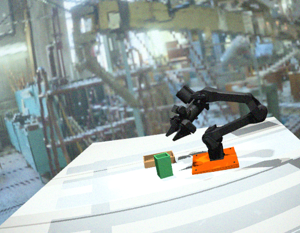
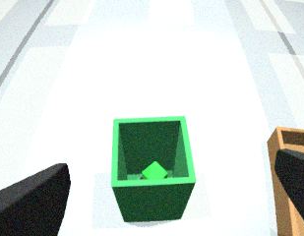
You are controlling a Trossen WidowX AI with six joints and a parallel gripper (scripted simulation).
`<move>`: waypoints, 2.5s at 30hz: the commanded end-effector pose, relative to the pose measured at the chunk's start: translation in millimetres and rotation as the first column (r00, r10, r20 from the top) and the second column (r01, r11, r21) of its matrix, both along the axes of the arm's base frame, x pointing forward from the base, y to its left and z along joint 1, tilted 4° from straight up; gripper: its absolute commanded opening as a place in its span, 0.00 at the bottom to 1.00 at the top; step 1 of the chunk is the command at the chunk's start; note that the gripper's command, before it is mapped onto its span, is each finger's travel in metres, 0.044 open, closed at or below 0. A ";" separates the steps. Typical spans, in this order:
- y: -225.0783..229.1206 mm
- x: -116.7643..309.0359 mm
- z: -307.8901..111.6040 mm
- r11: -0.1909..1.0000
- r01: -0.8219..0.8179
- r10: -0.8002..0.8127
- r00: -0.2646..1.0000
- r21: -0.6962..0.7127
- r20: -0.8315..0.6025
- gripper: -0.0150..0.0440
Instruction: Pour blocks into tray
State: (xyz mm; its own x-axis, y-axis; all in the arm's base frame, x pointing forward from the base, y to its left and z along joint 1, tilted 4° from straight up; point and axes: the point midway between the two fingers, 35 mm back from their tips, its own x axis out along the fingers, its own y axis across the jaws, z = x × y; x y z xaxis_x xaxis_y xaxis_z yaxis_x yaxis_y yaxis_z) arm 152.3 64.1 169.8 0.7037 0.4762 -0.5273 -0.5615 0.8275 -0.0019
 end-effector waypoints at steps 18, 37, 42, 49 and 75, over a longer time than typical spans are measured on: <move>3.0 3.0 -69.0 1.000 0.005 -0.005 1.000 0.004 -0.008 1.00; 15.9 23.8 -81.7 1.000 0.005 -0.005 1.000 0.005 -0.007 1.00; 19.5 29.2 -85.4 1.000 0.005 -0.005 1.000 0.006 -0.006 1.00; 24.6 36.7 -90.7 1.000 0.005 -0.005 1.000 0.006 -0.006 1.00; 39.1 56.7 -108.2 1.000 0.005 -0.005 1.000 0.008 -0.004 0.87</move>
